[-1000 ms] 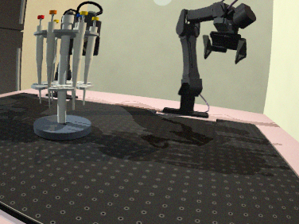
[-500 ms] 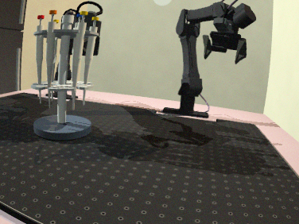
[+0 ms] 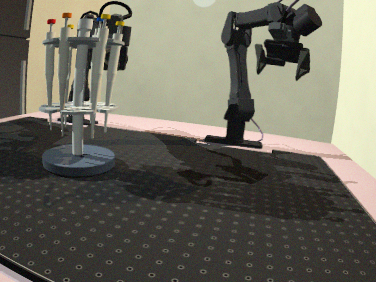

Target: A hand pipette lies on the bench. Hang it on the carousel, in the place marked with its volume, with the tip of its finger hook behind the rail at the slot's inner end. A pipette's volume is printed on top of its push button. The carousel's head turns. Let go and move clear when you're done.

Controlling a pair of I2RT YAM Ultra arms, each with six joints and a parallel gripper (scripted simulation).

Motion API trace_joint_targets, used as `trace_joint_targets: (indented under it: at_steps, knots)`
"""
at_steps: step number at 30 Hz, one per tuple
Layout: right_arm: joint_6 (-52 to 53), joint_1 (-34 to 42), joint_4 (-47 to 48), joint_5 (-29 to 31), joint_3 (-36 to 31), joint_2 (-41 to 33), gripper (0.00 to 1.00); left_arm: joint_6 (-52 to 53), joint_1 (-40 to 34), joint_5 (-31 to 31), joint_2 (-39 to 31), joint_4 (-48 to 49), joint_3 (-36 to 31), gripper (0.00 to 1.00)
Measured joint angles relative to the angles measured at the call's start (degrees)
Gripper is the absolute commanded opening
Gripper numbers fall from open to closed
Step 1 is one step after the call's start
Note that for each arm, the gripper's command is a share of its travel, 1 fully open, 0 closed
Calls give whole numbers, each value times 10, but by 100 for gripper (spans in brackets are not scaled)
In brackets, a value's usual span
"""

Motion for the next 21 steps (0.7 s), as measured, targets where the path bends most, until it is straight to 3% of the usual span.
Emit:
trace_joint_targets:
  at_steps: [6, 21]
  knots:
    - [0, 25, -10, 74, 35, 29, 12, 0, 0, 0, 0, 0, 0, 100]
    - [0, 25, -10, 97, 39, 29, 12, 0, 0, 0, 0, 0, 0, 100]
